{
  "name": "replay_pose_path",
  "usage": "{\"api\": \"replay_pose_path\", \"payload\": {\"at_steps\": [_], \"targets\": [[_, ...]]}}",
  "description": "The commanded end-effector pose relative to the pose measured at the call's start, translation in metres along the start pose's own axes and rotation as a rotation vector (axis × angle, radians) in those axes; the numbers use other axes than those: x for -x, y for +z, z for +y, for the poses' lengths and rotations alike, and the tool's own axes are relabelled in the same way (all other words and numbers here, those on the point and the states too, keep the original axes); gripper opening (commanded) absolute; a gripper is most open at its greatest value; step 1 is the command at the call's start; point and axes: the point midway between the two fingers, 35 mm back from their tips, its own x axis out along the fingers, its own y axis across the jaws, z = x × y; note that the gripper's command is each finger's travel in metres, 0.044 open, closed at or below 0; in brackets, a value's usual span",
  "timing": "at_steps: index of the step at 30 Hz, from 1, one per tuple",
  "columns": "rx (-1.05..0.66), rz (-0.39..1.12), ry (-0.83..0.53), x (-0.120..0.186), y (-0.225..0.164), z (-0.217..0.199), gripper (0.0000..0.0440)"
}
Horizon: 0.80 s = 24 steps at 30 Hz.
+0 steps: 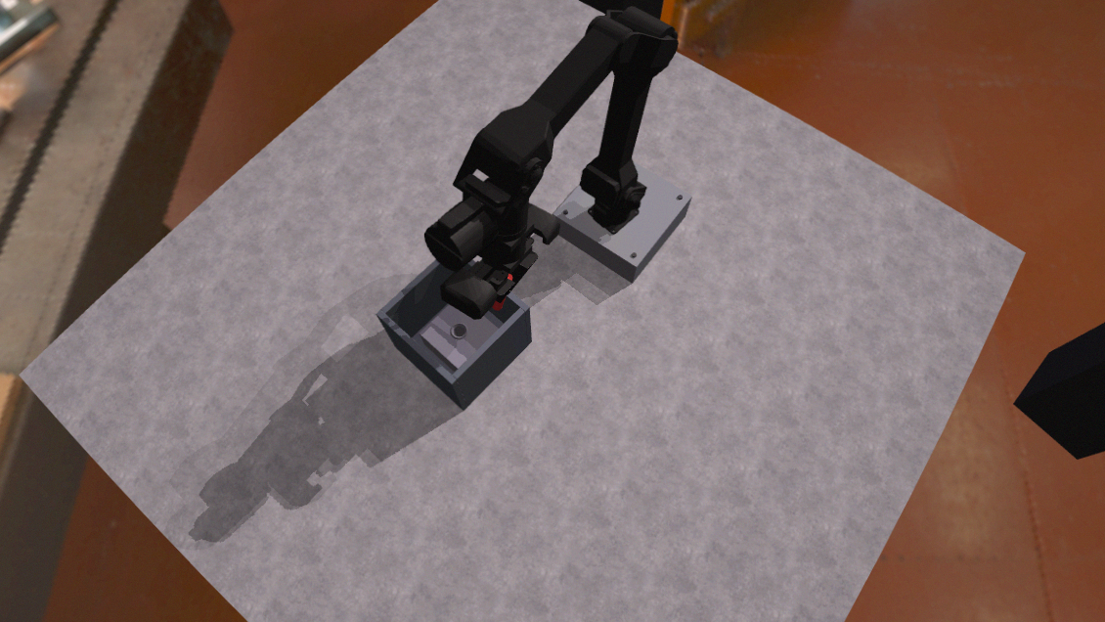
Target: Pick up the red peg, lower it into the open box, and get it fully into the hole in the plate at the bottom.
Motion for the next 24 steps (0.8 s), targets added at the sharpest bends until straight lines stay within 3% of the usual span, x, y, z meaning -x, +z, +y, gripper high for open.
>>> {"api": "replay_pose_path", "payload": {"at_steps": [1,24], "targets": [[-0.001,-0.008,-0.014,-0.003,0.008,0.002,0.0],[-0.006,0.006,-0.093,-0.044,0.049,0.012,0.0]]}}
